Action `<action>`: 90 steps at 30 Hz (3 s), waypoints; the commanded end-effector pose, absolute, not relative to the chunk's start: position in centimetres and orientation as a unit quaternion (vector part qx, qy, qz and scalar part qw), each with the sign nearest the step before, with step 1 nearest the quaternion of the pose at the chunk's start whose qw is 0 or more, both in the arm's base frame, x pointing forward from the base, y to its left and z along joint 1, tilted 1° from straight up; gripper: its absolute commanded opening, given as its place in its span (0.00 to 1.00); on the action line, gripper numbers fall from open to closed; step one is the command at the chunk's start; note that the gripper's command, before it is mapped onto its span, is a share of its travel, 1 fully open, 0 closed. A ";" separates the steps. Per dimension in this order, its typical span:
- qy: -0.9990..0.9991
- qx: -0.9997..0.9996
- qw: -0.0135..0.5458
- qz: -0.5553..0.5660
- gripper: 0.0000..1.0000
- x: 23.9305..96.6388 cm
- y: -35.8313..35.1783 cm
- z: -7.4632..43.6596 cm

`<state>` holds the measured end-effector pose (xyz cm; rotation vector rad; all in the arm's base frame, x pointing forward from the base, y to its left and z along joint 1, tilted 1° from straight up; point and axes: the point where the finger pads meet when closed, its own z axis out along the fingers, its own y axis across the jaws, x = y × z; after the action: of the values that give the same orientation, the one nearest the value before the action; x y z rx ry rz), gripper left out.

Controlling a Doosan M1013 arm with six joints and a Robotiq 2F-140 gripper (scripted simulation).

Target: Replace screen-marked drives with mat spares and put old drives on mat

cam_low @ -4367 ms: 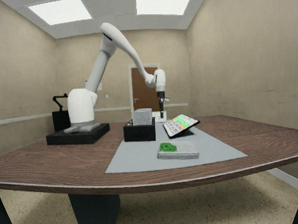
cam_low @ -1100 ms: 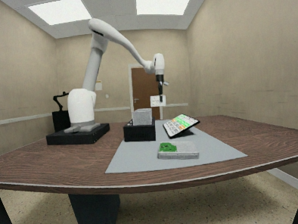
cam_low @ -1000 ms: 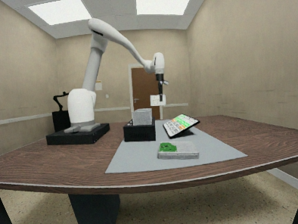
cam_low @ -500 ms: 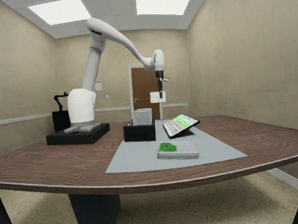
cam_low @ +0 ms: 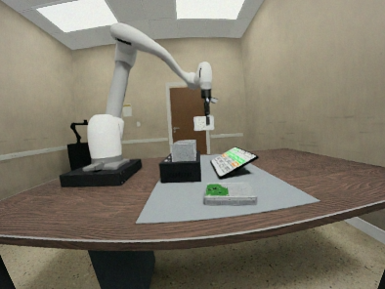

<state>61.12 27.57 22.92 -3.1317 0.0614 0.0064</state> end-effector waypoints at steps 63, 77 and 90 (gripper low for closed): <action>0.357 -0.934 0.004 0.003 0.10 61.2 27.6 23.3; 0.387 -0.922 0.004 0.003 0.10 61.2 27.6 23.3; 0.495 -0.869 0.004 0.004 0.10 61.2 27.6 23.3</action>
<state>61.12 27.58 23.21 -2.7926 1.4214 0.0148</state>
